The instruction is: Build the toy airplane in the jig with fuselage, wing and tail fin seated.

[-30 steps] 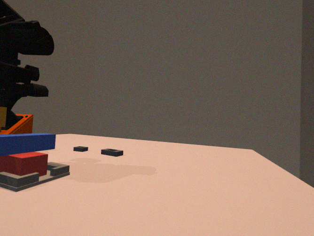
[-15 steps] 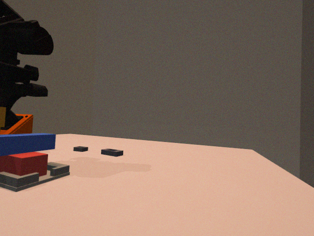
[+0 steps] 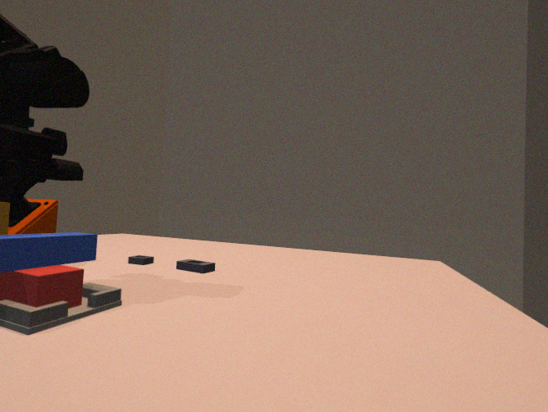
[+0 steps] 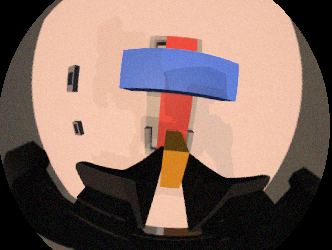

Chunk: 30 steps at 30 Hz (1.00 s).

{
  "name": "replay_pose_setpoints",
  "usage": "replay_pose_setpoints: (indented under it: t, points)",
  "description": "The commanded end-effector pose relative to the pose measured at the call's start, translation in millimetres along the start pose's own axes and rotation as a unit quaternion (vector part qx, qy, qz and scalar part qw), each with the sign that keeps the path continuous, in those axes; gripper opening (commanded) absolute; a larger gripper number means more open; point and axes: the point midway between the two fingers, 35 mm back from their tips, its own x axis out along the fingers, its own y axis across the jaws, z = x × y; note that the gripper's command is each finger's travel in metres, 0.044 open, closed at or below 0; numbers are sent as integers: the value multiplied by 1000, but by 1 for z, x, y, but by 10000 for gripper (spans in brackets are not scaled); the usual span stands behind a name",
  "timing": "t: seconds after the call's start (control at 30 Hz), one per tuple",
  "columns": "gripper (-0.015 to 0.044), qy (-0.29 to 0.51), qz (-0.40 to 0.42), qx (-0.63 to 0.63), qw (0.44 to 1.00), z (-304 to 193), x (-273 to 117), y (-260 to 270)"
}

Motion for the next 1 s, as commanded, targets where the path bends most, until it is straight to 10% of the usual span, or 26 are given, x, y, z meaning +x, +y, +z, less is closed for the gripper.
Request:
replay_pose_setpoints:
  t: [0.0,0.73,0.97]
  points:
    - [66,-3,-2,0,1000,0,6,-2]
    - [0,1,-1,0,1000,-1,19,-1]
    - [184,1,-1,0,1000,-1,19,-1]
